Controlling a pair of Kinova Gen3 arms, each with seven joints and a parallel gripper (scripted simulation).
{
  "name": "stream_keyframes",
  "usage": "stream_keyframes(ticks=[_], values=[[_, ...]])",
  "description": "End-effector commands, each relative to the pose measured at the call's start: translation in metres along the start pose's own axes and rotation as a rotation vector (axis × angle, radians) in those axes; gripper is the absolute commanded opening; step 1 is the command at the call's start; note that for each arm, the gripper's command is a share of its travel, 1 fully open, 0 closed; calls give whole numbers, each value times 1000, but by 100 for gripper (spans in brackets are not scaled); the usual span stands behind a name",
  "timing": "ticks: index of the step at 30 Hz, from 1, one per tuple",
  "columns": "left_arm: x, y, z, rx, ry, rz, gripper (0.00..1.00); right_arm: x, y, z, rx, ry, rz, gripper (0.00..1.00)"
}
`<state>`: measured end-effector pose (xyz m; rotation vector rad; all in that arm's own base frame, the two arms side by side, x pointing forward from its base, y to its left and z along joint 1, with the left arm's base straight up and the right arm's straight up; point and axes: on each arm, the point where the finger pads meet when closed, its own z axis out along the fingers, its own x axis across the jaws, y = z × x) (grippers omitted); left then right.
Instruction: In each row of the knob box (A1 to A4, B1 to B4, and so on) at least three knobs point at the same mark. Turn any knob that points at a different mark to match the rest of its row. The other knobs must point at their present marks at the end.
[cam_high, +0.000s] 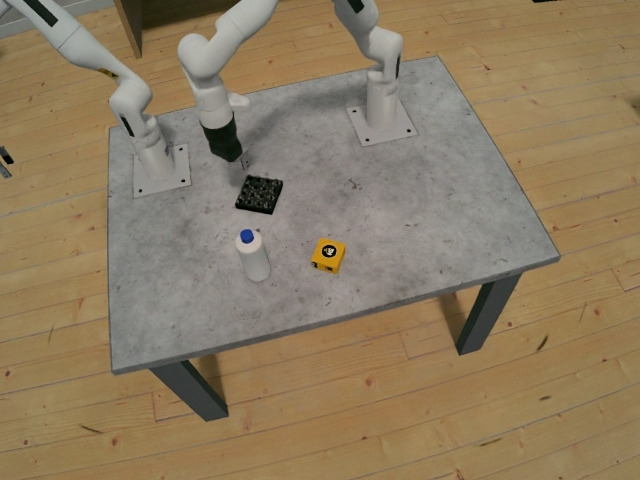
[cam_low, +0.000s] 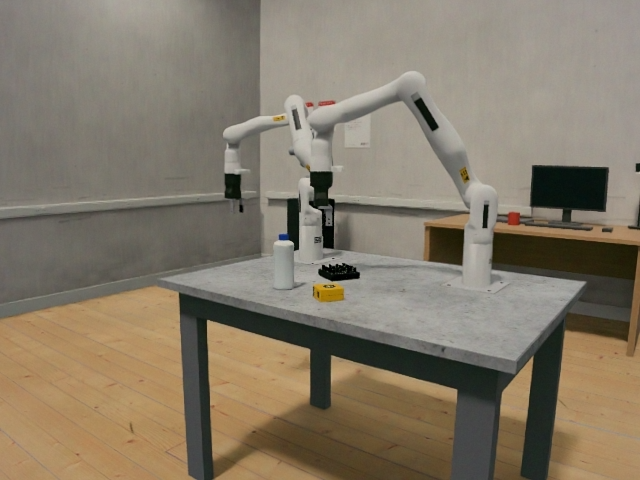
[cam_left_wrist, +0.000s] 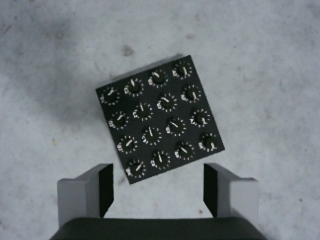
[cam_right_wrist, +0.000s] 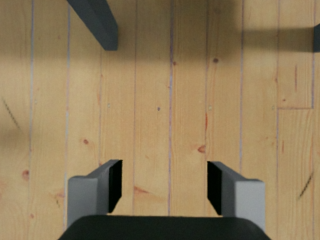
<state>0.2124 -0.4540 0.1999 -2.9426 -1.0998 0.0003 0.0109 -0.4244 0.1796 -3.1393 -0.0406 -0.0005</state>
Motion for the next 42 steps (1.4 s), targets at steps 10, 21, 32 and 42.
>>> stream_keyframes(ticks=[10, 21, 32, 42], values=[[0, -1, -1, -2, 0, 0, 100, 0, 0, -1, -2, 0, 0, 100], [4, -18, -1, -2, 0, 0, 100, 0, 0, -1, -2, 0, 0, 100], [17, -69, -1, -2, 0, 0, 100, 0, 0, -1, -2, 0, 0, 100], [29, -117, -1, -2, 0, 0, 100, 0, 0, -1, -2, 0, 0, 100]])
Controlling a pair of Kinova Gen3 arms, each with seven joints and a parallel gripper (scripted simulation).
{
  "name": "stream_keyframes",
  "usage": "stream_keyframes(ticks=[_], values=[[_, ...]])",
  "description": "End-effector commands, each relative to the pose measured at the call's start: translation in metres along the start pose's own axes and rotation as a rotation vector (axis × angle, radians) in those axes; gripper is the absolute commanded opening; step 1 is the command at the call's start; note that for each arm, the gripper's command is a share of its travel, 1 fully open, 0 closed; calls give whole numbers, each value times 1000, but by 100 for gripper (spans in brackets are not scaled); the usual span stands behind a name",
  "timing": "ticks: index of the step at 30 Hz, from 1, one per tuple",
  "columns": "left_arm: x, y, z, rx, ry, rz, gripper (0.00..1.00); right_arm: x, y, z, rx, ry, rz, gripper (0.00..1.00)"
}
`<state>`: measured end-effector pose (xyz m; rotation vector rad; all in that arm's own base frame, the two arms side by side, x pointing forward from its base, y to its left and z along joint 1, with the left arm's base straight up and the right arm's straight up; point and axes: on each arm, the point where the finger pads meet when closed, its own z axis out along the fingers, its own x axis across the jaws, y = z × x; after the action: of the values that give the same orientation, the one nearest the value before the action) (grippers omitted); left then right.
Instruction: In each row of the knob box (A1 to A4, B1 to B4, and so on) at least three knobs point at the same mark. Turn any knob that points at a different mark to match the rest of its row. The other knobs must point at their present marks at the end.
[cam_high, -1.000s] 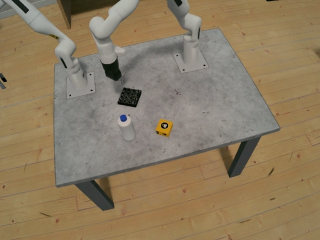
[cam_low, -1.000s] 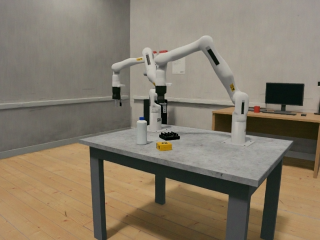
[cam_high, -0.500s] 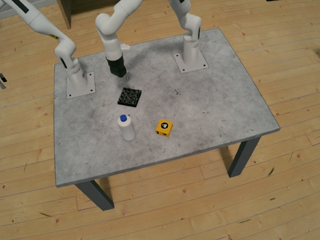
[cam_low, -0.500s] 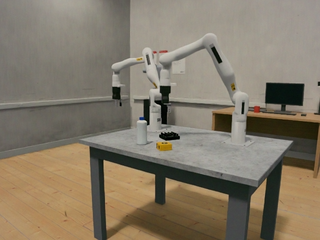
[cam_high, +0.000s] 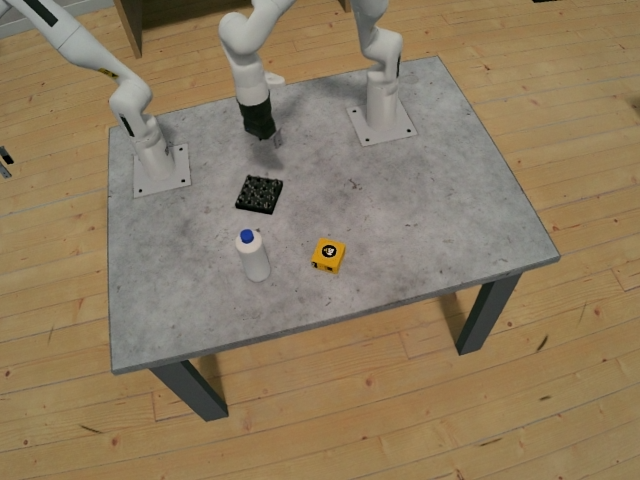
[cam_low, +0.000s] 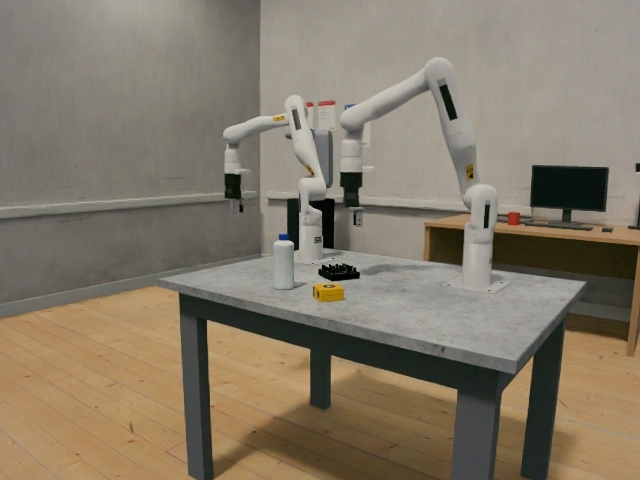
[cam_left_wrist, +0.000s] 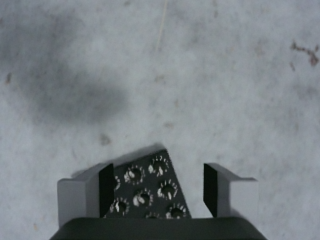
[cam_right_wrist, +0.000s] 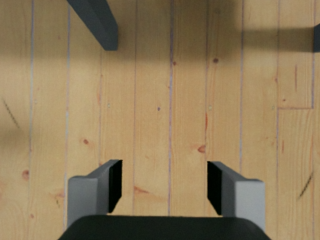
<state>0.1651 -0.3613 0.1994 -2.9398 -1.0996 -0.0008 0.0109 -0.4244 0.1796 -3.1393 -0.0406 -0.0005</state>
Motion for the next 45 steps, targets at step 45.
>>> stream_keyframes(ticks=[45], values=[[19, -77, -1, -4, -2, 1, 100, 0, 0, -1, -2, 0, 0, 100]])
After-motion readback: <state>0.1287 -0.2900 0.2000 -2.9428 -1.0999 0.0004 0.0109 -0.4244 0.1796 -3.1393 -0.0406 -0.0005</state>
